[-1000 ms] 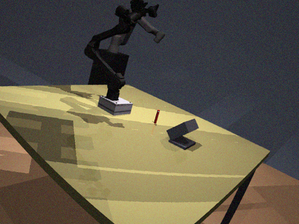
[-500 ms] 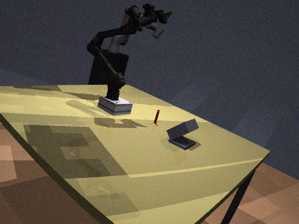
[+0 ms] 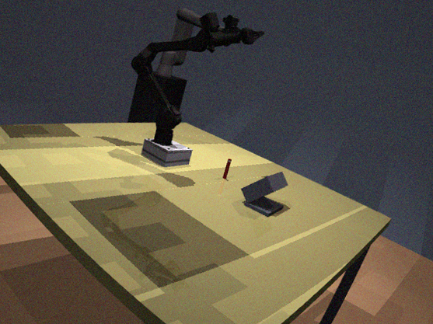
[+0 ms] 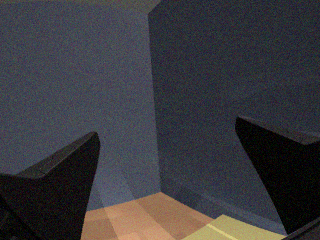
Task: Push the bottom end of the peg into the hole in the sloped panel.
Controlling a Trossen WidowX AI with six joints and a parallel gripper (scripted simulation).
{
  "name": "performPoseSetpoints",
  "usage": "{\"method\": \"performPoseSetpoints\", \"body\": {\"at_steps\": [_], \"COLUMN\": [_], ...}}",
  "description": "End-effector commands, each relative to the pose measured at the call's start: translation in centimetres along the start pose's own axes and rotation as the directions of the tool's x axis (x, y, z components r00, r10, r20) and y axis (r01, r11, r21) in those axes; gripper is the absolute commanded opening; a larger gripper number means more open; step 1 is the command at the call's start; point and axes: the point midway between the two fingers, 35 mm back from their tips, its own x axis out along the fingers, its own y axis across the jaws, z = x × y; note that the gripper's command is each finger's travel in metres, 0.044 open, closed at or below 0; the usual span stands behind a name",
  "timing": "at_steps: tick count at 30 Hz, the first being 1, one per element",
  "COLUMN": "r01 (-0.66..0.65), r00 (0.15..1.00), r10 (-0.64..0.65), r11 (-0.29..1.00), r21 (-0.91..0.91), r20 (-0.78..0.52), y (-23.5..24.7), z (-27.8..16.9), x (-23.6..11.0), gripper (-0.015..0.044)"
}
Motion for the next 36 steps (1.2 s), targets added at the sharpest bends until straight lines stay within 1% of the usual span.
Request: {"method": "performPoseSetpoints", "body": {"at_steps": [1,10,18,27,36], "r01": [0.032,0.06,0.039,-0.04,-0.171], "r00": [0.998,0.976,0.936,0.869,0.779], "r10": [-0.036,-0.099,-0.148,-0.189,-0.215], "r11": [0.998,0.978,0.945,0.894,0.831], "r21": [-0.055,-0.197,-0.324,-0.446,-0.53], "r20": [-0.057,-0.195,-0.319,-0.457,-0.589], "y": [-1.2,-3.5,-5.4,-7.2,-8.6], "z": [-1.8,-6.0,-9.9,-14.3,-18.7], "x": [0.7,1.8,2.2,2.1,1.4], "gripper": [0.044,0.044,0.044,0.044,0.044]}}
